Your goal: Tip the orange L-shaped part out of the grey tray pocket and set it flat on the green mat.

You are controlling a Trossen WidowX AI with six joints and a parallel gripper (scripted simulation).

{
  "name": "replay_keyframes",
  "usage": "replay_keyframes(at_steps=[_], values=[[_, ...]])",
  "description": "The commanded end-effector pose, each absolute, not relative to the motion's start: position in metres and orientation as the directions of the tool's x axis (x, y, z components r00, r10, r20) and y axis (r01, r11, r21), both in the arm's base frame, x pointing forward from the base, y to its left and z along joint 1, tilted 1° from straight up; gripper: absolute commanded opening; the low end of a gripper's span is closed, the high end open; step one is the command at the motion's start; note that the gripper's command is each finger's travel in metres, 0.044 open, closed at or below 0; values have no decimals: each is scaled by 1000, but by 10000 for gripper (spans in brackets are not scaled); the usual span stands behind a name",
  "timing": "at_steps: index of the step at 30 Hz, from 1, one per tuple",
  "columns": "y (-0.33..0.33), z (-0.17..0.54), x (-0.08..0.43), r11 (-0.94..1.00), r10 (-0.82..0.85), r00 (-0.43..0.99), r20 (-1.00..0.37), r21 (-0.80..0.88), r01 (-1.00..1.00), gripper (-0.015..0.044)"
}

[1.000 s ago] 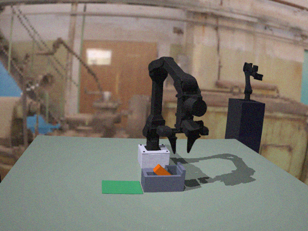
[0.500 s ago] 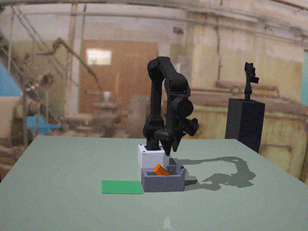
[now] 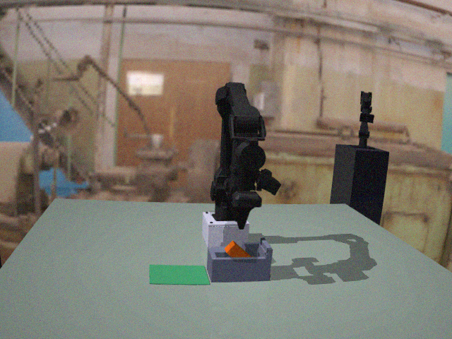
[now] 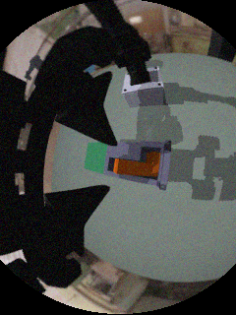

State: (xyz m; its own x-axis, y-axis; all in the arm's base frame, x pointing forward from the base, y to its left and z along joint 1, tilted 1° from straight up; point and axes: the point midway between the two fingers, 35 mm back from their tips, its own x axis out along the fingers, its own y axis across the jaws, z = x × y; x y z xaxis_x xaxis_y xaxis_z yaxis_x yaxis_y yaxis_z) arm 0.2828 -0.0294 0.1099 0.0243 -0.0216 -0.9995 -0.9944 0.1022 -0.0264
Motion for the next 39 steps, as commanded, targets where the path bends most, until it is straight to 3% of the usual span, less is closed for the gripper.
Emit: replay_keyframes(at_steps=[1,39], values=[[-32,105,285,73,-27,29,-999,-31,-997,280],[-33,35,286,73,-27,29,-999,-31,-997,280]])
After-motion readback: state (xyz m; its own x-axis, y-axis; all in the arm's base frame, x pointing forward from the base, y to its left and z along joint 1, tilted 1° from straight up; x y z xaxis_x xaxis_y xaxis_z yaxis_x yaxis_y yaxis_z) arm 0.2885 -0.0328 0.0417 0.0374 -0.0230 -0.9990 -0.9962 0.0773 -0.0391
